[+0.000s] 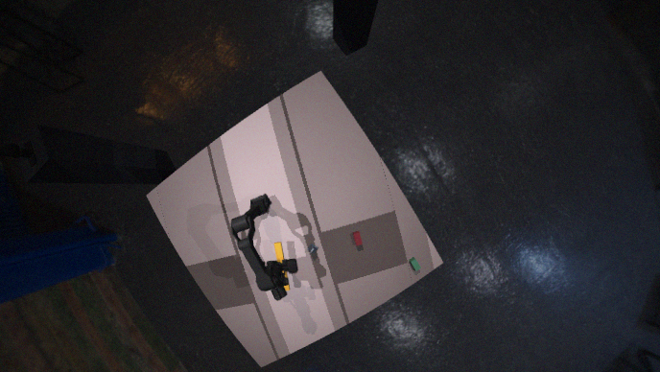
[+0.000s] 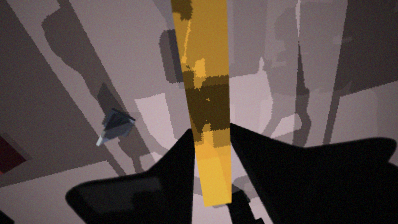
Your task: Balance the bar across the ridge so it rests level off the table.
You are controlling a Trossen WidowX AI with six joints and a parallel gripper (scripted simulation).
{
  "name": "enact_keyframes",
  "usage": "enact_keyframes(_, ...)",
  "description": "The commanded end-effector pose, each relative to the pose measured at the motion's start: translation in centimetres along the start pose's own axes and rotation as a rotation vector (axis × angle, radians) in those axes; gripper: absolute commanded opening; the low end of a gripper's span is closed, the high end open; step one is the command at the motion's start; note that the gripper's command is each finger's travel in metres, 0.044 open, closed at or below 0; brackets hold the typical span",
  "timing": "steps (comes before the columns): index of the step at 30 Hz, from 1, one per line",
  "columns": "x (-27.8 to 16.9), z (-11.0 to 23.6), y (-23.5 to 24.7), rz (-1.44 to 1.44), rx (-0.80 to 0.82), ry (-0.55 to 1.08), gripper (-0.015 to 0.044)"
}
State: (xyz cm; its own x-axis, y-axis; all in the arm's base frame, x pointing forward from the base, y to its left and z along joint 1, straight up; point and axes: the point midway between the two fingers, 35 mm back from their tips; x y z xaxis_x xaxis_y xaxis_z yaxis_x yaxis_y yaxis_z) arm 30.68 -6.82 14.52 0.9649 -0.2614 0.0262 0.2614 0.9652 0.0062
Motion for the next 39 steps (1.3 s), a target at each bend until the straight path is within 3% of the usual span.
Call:
enact_keyframes(1,0.2,0.1,1.1,0.064,-0.004,-0.002,0.0000)
enact_keyframes(39,-2.0,0.3,14.1,0.827,0.007,-0.003,0.0000)
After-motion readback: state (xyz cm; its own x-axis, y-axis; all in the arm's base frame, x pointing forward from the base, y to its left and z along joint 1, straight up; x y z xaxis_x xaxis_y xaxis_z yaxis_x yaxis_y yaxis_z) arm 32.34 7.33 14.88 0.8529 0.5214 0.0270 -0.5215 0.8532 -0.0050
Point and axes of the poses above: the point midway between the two fingers, 35 mm back from their tips, its own z axis back along the fingers, its own y axis across the jaws, x = y × z, and after that the axes turned 10 degrees about z, right-handed
